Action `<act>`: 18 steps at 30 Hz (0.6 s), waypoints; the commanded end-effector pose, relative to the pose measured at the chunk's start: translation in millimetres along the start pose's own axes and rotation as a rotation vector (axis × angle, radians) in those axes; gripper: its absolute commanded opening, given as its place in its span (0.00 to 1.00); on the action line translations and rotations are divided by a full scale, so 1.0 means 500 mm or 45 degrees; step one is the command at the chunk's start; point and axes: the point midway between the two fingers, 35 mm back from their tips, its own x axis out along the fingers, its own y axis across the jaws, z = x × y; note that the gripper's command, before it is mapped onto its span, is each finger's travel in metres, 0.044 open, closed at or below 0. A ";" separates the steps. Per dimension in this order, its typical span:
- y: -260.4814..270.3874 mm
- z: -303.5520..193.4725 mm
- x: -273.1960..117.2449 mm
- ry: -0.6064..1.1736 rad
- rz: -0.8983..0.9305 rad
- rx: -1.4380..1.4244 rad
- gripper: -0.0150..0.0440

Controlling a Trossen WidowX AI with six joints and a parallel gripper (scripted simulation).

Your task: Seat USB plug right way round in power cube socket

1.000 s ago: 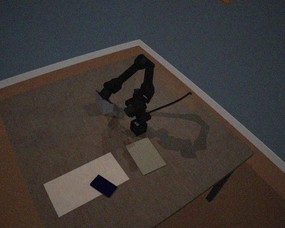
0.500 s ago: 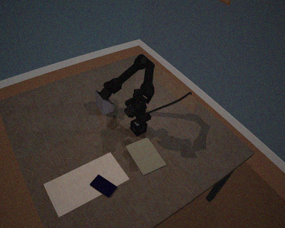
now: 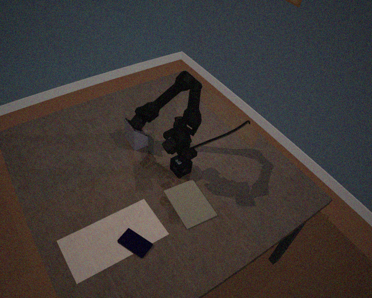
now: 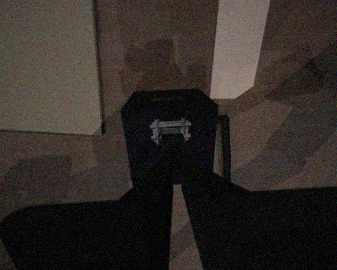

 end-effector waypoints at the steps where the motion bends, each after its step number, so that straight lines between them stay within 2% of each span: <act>1: 0.001 -0.001 0.001 0.005 0.004 0.006 0.25; 18: 0.001 -0.001 0.005 0.005 0.004 0.006 0.25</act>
